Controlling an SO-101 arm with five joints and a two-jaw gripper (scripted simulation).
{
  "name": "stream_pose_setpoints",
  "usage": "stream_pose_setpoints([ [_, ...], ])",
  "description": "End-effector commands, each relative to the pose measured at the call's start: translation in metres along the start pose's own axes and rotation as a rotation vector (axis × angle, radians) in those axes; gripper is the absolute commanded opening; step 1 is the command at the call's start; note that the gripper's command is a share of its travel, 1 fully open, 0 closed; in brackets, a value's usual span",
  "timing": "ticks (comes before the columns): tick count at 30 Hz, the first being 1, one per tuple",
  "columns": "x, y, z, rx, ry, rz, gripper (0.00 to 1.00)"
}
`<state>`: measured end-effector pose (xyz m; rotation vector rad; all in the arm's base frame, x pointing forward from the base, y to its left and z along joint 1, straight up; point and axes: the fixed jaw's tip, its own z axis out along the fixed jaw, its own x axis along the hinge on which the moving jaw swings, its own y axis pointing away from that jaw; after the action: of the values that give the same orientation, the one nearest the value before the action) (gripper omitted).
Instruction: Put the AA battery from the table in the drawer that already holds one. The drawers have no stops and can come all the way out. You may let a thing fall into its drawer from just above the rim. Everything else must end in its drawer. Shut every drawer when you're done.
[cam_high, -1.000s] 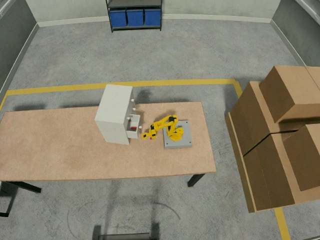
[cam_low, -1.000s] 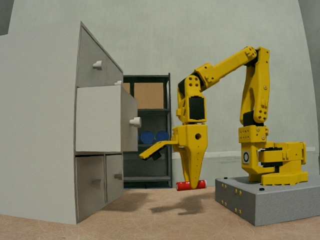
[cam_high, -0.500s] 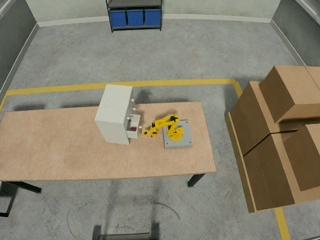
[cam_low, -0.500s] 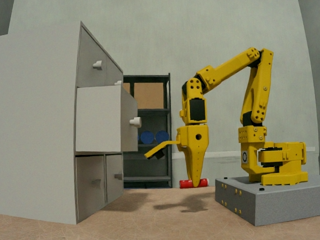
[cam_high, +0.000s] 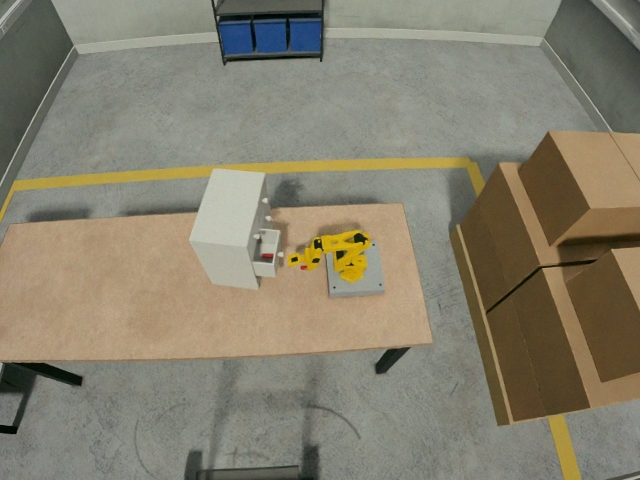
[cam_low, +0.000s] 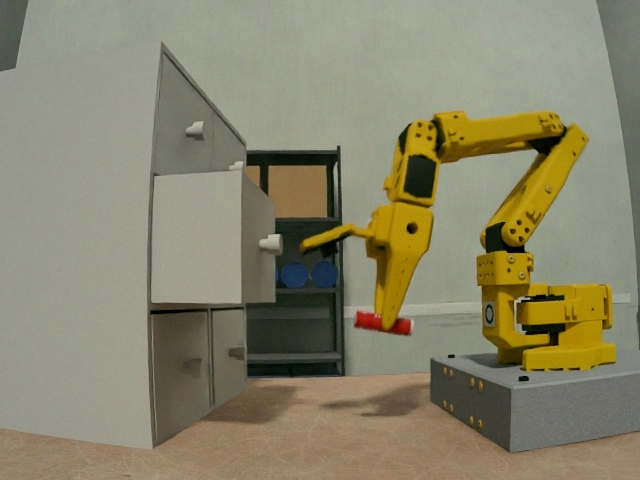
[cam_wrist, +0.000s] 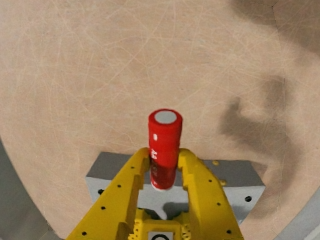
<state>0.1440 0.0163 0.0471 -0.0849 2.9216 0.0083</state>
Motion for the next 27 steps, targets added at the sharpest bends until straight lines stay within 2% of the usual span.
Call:
stream_pose_setpoints([
  [1, 0.001, -0.001, -0.010, 0.002, -0.062, 0.004, 0.00],
  [4, 0.001, -0.001, -0.014, 0.002, -0.086, 0.004, 0.00],
  [19, 0.001, -0.001, -0.014, 0.002, -0.086, 0.004, 0.00],
  [27, -0.009, -0.002, -0.047, 0.003, -0.289, 0.005, 0.00],
])
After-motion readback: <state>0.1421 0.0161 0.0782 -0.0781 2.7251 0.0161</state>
